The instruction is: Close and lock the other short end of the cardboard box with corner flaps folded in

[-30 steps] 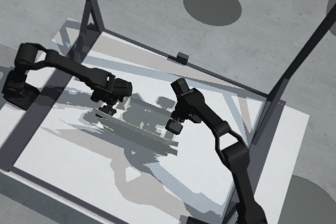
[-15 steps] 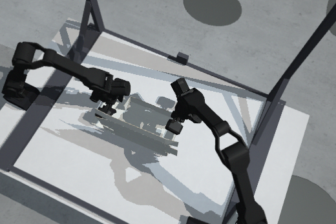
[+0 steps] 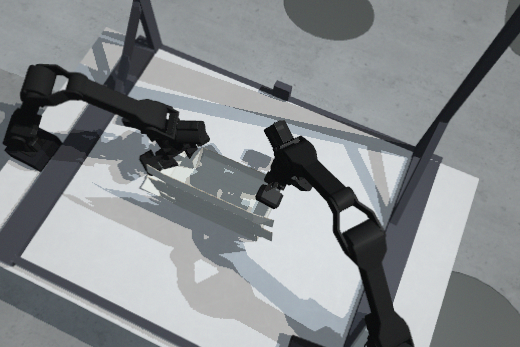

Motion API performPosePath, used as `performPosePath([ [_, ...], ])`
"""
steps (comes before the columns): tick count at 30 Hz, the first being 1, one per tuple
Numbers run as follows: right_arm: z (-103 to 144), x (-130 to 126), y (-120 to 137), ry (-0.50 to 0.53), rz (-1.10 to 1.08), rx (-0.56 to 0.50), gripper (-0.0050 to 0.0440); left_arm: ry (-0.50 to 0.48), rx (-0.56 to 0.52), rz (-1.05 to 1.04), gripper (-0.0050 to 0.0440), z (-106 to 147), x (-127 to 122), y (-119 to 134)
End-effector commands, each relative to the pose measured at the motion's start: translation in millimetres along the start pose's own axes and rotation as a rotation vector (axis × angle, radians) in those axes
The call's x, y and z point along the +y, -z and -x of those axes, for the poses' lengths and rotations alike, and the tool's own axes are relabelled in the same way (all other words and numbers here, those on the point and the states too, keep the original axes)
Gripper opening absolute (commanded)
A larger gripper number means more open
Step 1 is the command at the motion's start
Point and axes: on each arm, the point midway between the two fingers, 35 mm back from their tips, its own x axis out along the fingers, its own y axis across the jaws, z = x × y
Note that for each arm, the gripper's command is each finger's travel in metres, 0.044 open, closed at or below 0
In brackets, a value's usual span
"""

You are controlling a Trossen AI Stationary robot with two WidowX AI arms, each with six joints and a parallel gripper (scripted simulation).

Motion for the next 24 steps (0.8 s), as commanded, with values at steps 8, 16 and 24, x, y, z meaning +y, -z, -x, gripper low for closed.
performPosePath([
  [8,20.8,-2.7,5.6,-0.067,-0.558,-0.024,0.011,-0.013,0.02,0.003,0.0,7.0,2.4,5.6],
  [16,31.6,-0.2,6.4,-0.128,-0.962,-0.017,0.0056,-0.013,0.02,0.003,0.0,7.0,2.4,5.6],
  [24,32.2,0.0,6.4,-0.132,-0.982,-0.016,0.0016,-0.013,0.02,0.003,0.0,7.0,2.4,5.6],
])
